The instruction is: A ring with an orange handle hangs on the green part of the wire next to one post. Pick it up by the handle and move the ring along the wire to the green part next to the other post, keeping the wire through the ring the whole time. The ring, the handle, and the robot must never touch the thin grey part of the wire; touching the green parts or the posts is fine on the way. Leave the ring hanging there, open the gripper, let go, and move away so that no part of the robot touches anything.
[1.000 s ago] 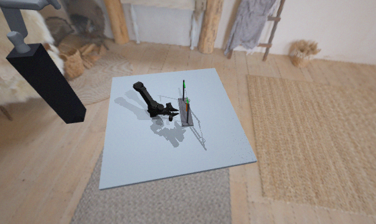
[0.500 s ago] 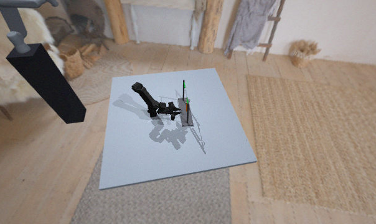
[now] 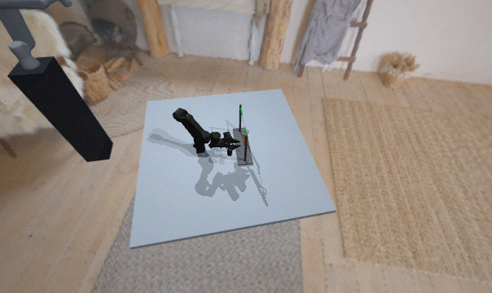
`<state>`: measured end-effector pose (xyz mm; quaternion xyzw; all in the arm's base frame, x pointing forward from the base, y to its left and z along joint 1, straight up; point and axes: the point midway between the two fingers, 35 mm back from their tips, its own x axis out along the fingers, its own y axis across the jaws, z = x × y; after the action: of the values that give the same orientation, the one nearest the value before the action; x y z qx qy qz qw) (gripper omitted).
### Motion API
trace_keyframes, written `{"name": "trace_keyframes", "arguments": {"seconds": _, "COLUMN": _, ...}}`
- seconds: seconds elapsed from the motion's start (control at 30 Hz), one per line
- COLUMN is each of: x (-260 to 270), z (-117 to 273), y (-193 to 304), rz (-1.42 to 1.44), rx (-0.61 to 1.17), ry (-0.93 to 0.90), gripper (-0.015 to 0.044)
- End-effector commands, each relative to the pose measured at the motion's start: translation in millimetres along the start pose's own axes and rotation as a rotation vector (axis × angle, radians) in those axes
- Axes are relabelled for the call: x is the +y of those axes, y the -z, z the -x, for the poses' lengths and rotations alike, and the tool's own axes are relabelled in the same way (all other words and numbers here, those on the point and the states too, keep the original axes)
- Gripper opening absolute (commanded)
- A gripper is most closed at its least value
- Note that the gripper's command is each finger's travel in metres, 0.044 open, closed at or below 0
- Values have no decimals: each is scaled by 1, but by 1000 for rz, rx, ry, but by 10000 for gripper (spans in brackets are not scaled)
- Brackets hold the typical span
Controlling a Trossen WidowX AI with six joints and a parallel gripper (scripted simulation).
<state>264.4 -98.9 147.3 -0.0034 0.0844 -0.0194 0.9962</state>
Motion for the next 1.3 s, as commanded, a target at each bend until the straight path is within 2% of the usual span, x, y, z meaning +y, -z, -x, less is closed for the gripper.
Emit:
{"name": "trace_keyframes", "arguments": {"seconds": 0.0, "x": -2, "z": -6, "y": -3, "rz": -2, "rx": -4, "ry": 5, "gripper": 160}}
{"name": "trace_keyframes", "arguments": {"seconds": 1.27, "x": -1, "z": -63, "y": -3, "rz": -3, "rx": -9, "ry": 5, "gripper": 160}}
